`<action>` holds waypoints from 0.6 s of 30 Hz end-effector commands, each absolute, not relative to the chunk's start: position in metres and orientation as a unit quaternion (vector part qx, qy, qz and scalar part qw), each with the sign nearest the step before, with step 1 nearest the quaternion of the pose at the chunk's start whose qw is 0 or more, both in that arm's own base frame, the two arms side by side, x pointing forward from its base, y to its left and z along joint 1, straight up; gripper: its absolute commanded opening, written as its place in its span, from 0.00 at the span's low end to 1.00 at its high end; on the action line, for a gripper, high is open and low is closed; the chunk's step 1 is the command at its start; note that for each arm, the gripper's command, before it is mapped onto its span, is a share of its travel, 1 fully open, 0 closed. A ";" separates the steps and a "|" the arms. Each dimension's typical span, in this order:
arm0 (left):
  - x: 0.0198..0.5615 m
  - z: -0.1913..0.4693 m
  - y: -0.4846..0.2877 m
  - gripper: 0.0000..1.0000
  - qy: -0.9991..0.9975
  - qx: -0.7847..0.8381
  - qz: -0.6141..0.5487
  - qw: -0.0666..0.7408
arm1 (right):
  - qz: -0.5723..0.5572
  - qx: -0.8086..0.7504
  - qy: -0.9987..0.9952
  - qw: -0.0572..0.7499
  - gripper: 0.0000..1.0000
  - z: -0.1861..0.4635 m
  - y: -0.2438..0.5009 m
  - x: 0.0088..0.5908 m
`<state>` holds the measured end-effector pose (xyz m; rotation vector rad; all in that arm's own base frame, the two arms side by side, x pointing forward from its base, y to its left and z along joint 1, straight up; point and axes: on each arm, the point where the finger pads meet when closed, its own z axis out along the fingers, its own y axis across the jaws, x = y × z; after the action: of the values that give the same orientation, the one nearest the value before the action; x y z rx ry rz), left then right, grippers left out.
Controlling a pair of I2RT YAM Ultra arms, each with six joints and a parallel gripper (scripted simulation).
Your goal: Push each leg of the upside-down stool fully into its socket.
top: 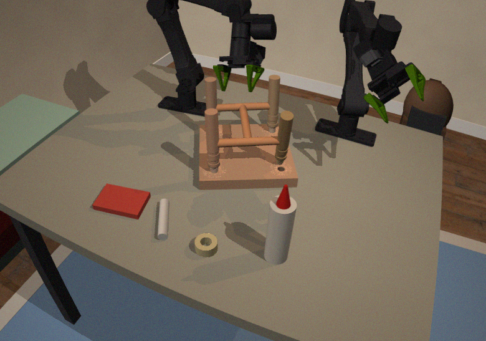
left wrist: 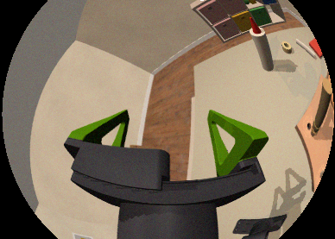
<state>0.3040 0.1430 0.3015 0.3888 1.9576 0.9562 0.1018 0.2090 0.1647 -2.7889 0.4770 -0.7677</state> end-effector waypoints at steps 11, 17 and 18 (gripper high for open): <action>0.304 0.306 0.143 1.00 0.788 0.156 0.389 0.452 | -0.260 -0.945 0.163 0.109 1.00 0.167 0.210 0.102; 0.304 0.306 0.143 1.00 0.788 0.156 0.389 0.452 | -0.260 -0.945 0.163 0.109 1.00 0.167 0.210 0.102; 0.303 0.307 0.142 1.00 0.788 0.154 0.387 0.453 | -0.261 -0.944 0.165 0.113 1.00 0.170 0.210 0.102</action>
<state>0.3040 0.1430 0.3015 0.3888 1.9576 0.9562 0.1018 0.2090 0.1647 -2.7889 0.4770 -0.7677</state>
